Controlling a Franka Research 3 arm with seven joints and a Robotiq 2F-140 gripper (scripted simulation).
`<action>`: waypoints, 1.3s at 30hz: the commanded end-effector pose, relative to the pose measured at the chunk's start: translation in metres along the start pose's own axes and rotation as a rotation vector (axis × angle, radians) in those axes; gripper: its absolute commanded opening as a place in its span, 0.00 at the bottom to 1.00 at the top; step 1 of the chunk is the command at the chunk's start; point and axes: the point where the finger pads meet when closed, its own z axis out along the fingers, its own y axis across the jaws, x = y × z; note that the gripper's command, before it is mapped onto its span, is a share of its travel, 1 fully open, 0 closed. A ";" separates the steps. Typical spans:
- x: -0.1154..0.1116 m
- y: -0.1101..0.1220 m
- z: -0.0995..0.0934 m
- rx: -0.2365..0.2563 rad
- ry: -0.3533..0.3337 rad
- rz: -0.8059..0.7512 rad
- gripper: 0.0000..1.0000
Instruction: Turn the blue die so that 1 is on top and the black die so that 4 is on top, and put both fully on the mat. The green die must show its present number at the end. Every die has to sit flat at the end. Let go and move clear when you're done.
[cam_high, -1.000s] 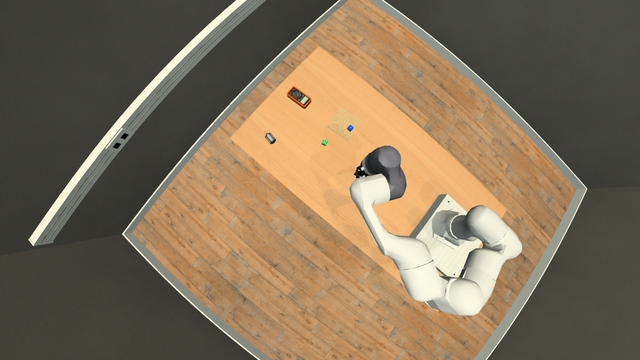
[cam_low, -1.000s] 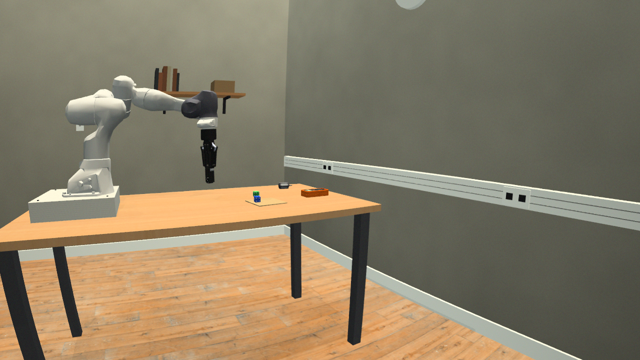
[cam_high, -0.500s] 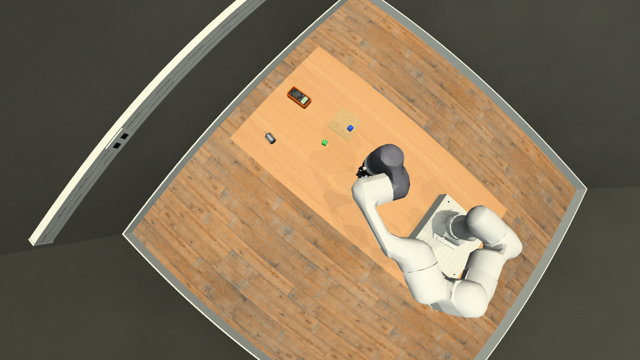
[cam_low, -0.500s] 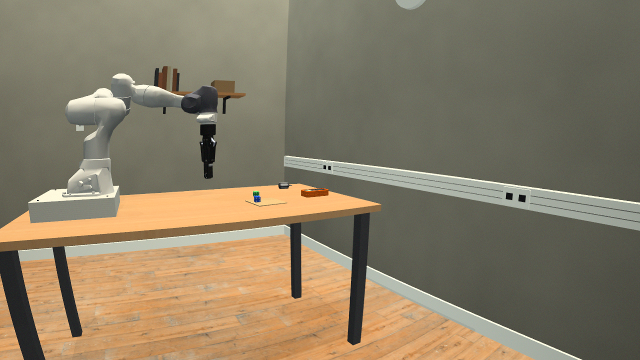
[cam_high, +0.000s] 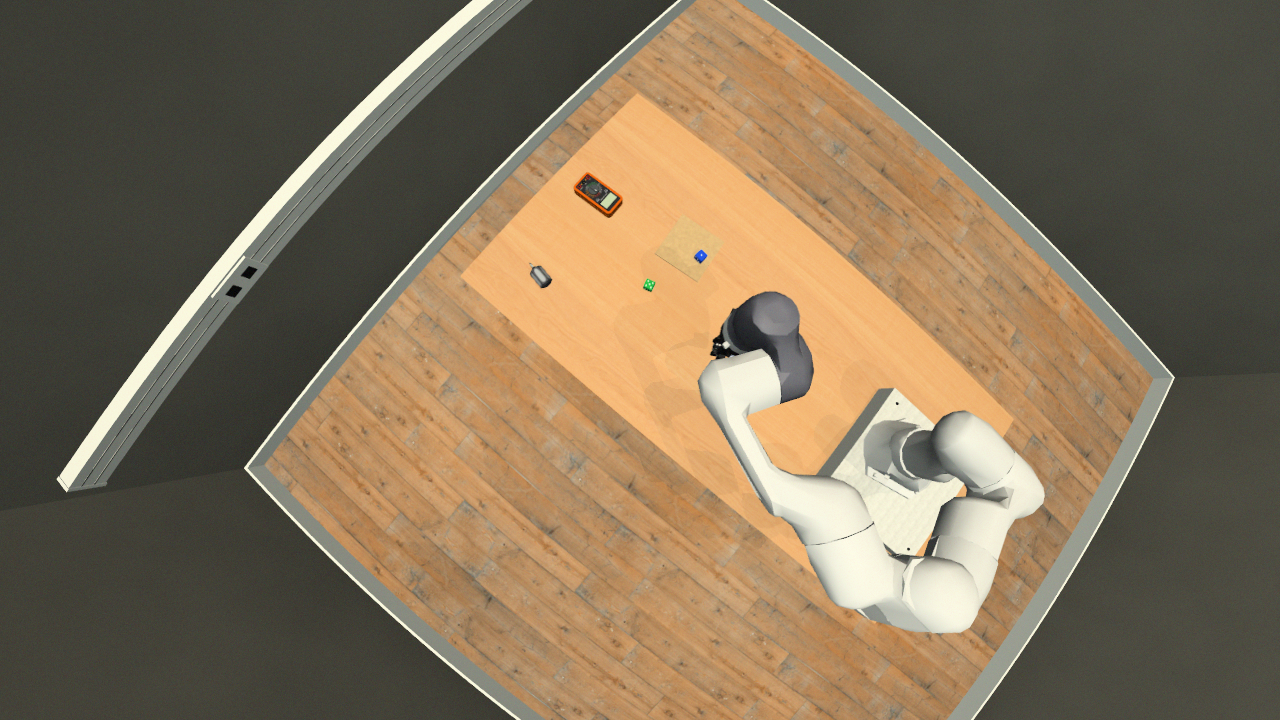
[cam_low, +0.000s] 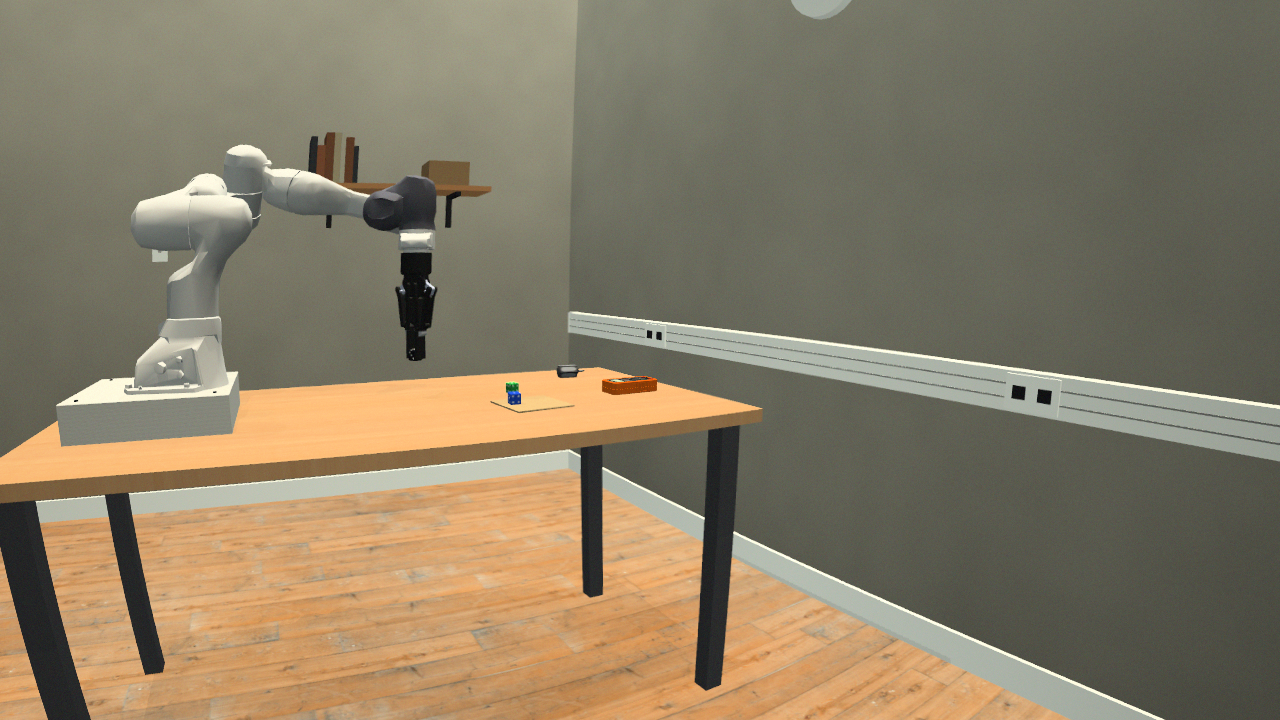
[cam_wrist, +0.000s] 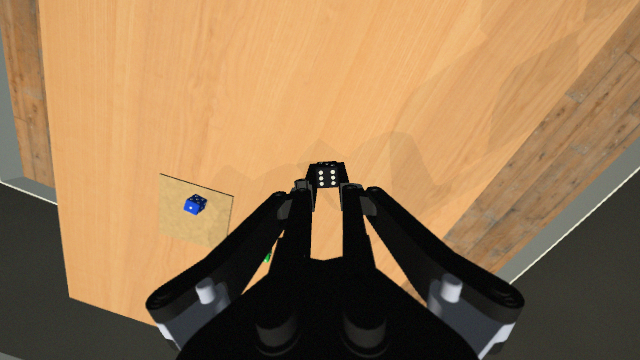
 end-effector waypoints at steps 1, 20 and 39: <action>-0.002 -0.002 0.001 0.005 -0.007 -0.174 0.21; 0.006 -0.006 0.006 -0.013 -0.271 -0.198 0.21; 0.011 -0.004 0.007 -0.066 -0.638 -0.203 0.21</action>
